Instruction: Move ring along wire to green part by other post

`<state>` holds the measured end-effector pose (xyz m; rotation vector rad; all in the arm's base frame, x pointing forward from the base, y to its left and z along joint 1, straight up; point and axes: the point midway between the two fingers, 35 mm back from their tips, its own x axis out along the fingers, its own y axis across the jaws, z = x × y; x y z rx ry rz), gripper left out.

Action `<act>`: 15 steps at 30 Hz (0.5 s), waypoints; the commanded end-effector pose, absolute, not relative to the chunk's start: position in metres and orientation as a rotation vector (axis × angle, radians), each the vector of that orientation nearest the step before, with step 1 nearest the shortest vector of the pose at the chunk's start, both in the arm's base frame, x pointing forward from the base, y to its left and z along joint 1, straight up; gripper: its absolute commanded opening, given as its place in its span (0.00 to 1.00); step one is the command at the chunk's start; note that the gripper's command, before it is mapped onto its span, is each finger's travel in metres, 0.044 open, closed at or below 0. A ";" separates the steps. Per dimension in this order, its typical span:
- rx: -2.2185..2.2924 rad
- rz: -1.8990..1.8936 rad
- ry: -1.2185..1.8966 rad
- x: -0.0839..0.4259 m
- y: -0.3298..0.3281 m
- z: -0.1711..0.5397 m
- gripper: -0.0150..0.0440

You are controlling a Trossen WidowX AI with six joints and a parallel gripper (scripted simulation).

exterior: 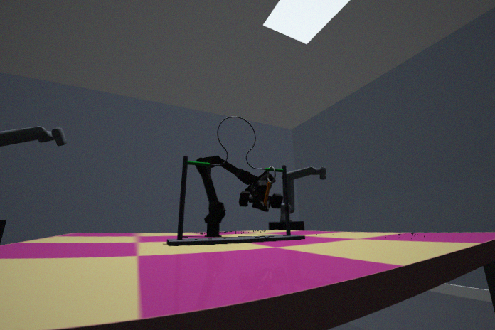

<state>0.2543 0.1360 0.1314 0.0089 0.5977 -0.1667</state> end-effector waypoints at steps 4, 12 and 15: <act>0.009 -0.167 0.598 0.254 0.136 0.131 0.18; 0.009 -0.167 0.599 0.253 0.137 0.132 0.53; 0.011 -0.168 0.602 0.247 0.138 0.136 0.53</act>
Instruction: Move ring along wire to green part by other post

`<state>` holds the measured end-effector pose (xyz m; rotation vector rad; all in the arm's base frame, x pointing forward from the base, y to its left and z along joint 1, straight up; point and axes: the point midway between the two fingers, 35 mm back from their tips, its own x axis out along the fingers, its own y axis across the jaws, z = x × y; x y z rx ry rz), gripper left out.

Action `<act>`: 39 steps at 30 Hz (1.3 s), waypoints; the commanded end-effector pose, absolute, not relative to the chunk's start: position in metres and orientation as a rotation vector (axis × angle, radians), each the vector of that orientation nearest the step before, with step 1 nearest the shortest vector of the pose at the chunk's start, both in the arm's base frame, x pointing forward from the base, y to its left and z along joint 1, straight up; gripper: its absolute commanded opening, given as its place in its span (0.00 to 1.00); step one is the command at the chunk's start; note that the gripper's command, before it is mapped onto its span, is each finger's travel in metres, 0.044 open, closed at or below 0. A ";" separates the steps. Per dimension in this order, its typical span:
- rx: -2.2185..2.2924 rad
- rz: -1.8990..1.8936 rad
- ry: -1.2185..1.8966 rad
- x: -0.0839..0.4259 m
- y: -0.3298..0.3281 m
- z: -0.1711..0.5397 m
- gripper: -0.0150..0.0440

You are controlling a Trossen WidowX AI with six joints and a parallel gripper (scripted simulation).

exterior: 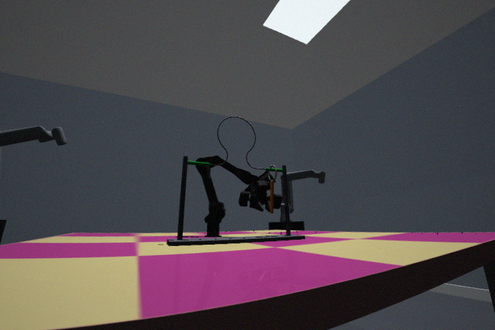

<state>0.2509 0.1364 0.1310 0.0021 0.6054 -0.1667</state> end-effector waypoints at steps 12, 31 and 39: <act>0.014 -0.169 0.602 0.214 0.144 0.158 0.53; 0.014 -0.169 0.602 0.213 0.144 0.158 0.53; 0.010 -0.166 0.609 0.184 0.150 0.177 0.75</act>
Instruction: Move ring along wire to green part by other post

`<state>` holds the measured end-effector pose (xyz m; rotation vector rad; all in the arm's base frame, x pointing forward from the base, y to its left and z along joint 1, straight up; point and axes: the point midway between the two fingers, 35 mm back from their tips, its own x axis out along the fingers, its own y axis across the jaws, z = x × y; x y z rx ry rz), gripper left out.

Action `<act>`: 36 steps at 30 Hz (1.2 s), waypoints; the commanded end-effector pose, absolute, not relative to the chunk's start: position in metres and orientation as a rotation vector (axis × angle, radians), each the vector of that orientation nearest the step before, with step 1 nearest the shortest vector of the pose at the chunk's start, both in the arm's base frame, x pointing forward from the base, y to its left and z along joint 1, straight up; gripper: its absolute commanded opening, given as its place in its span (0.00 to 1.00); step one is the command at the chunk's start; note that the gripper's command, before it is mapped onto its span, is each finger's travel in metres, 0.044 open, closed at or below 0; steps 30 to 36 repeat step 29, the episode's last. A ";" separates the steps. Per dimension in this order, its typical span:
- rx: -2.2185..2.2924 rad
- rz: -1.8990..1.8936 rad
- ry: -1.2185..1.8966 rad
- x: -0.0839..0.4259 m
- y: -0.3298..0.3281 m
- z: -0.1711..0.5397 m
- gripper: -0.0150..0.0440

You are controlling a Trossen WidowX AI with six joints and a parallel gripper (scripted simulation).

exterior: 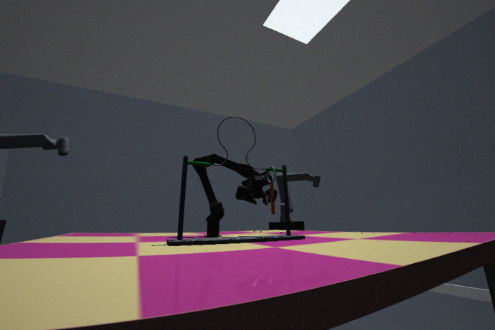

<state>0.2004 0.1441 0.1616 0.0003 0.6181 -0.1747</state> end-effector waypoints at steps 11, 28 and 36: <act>0.008 -0.164 0.601 0.173 0.150 0.186 1.00; 0.008 -0.164 0.601 0.173 0.150 0.186 1.00; 0.008 -0.164 0.601 0.173 0.150 0.186 1.00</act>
